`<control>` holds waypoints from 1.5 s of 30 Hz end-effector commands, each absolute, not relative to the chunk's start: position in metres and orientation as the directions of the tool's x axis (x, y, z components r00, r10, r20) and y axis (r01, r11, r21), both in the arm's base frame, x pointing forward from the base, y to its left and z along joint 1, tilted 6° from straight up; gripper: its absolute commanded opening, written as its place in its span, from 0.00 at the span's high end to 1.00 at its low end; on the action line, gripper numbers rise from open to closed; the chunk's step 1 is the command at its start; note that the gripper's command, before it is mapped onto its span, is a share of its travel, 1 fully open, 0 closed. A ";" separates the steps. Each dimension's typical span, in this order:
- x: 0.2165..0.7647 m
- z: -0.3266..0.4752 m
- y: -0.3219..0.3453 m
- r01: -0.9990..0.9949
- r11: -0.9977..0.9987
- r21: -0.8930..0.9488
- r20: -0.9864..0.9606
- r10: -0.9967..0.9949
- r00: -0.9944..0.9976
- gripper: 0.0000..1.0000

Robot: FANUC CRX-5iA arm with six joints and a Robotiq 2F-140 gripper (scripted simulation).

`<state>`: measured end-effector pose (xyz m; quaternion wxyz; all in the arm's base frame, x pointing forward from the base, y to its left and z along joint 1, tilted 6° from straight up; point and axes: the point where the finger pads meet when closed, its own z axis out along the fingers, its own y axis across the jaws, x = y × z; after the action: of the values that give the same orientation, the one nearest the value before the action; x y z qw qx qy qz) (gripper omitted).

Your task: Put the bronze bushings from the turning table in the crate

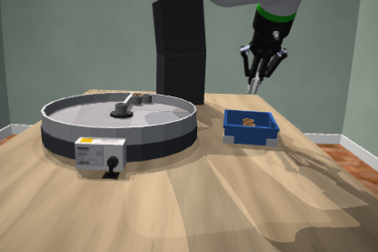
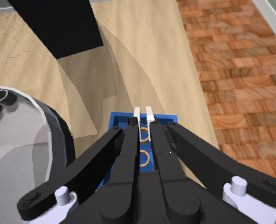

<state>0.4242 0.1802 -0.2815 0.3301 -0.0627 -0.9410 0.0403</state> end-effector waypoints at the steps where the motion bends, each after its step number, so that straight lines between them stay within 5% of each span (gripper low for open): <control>1: 0.419 -0.280 0.165 0.100 0.988 -0.117 0.615 0.151 -0.774 0.94; 27: 0.316 -0.247 -0.146 0.275 0.955 -0.110 0.601 0.284 -0.747 0.94; 45: 0.312 -0.246 -0.159 0.280 0.954 -0.110 0.601 0.289 -0.745 0.94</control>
<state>0.3116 -0.1587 -0.2459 0.3229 -0.1523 -0.9341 0.0064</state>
